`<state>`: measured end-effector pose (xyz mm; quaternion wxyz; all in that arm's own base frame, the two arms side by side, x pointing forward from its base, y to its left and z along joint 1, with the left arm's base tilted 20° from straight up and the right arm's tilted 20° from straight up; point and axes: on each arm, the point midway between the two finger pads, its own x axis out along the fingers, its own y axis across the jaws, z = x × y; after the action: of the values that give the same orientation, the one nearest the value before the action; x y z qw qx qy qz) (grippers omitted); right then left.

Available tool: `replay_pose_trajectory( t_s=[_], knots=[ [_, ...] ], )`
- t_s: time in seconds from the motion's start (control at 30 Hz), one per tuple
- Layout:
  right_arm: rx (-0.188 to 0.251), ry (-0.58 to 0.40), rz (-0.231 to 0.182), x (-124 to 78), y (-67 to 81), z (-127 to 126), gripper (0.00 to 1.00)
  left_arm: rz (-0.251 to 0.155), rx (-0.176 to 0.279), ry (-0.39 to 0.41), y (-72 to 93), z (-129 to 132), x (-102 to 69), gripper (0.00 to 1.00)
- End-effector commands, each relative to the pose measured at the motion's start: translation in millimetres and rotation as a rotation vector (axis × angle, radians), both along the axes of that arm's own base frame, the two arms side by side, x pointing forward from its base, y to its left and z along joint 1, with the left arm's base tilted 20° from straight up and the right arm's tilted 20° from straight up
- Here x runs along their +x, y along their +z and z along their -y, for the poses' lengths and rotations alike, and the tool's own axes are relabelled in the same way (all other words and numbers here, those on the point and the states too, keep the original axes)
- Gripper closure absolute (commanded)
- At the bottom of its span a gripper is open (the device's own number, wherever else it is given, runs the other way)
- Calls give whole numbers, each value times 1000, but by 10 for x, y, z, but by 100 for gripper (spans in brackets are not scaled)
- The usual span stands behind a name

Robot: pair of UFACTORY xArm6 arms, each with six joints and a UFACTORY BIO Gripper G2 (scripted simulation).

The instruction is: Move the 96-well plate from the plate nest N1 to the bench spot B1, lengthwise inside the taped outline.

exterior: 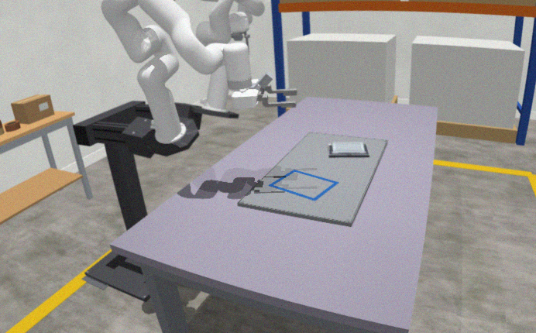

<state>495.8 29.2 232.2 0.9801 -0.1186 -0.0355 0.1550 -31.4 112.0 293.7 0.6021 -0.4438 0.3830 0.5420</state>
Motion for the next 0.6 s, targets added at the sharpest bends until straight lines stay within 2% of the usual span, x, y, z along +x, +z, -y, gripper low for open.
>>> replay_pose_trajectory(
  t_s=[0.0, 0.1, 0.2, 0.4, 0.57],
  knots=[
    [-26, -86, 22, 98, -94, -89, 63, 0, 2, 0, 6, -3, -1, 0],
    [-40, -152, 42, 131, -175, -166, 63, 0, 2, 0, 6, -3, -1, 0],
    [-40, -155, 43, 135, -185, -176, 63, 0, 2, 0, 6, -3, -1, 0],
    [-63, -283, 95, 144, -342, -358, 63, 0, 2, 0, 6, -3, -1, 0],
    [-63, -285, 96, 143, -350, -368, 63, 0, 2, 0, 6, -3, -1, 0]
  ],
)
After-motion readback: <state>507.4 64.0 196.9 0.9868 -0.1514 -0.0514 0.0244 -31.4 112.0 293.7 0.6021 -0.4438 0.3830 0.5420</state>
